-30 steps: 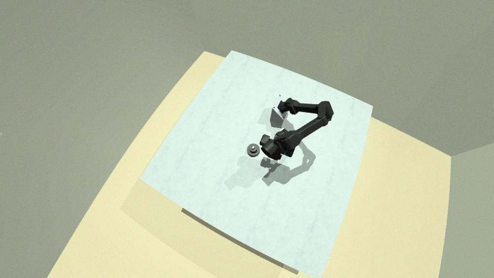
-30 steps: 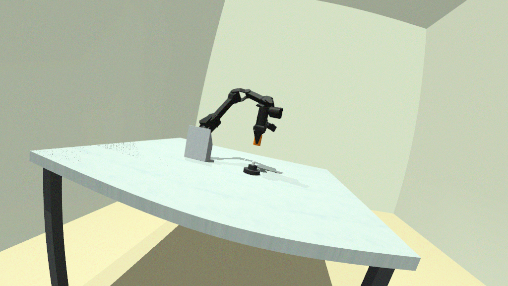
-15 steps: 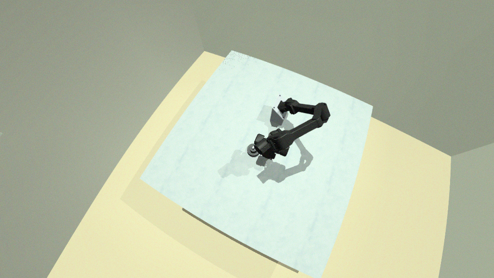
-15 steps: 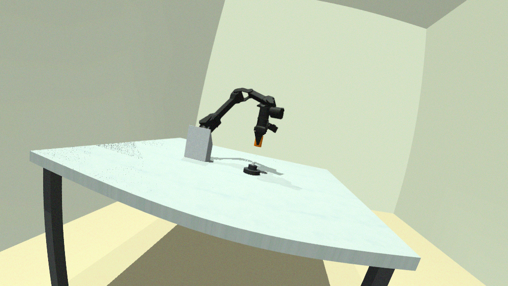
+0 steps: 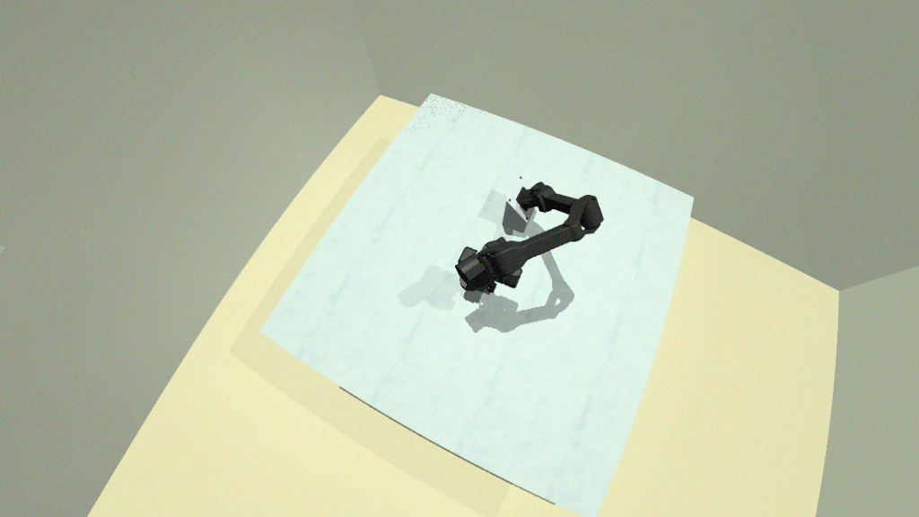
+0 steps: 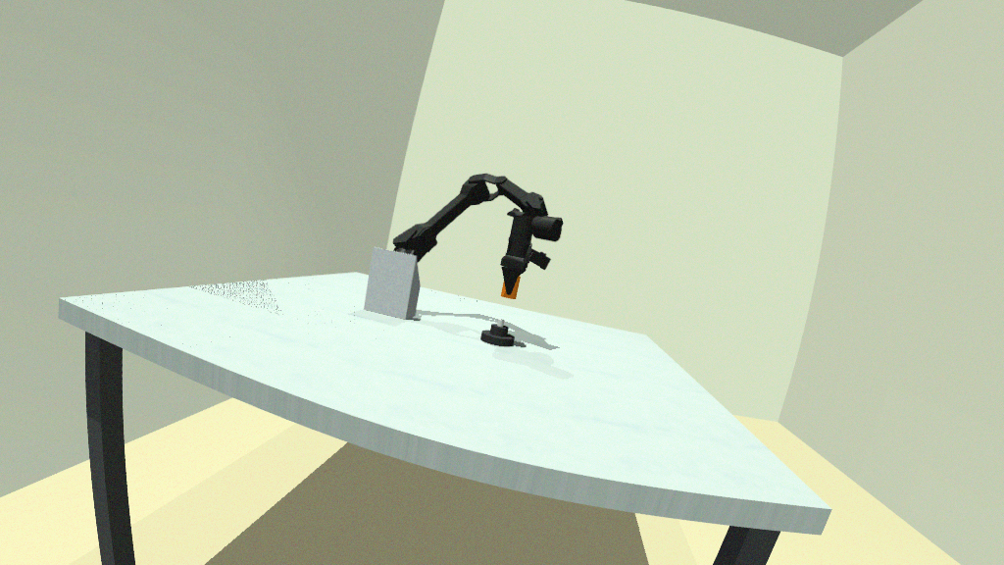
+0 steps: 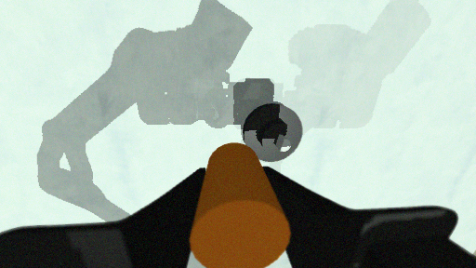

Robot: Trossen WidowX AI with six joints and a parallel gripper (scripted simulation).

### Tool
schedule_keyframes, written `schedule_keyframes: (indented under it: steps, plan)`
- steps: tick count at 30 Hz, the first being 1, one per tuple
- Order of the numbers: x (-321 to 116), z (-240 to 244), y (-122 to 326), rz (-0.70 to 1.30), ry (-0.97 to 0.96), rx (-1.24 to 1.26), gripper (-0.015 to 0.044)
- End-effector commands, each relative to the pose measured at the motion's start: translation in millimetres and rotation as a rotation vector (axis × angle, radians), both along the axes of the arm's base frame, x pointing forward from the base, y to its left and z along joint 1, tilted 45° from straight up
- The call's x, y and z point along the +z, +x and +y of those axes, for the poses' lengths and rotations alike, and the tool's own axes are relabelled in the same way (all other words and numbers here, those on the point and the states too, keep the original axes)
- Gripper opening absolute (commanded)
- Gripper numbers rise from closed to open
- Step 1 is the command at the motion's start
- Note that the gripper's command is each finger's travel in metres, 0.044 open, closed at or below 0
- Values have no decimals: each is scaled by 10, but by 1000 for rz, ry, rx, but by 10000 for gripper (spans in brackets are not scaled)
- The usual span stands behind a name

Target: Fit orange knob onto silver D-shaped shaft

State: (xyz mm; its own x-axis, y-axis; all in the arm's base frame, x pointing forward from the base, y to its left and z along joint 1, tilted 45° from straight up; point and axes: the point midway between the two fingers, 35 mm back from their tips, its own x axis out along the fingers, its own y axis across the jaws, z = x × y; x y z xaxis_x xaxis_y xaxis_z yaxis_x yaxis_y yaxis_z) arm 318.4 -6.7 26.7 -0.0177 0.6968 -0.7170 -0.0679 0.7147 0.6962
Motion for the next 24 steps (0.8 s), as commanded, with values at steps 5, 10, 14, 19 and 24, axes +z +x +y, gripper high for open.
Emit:
schedule_keyframes:
  steps: [5, 10, 14, 19, 24]
  plan:
    - [-227, -117, 15, -6, -5, 2, 0]
    - [-377, -178, 16, -7, -5, 3, 0]
    - [-497, -224, 11, -9, -5, 5, 0]
    - [-601, -264, 3, -10, -5, 6, 0]
    - [-598, -257, 4, -32, -4, 29, 0]
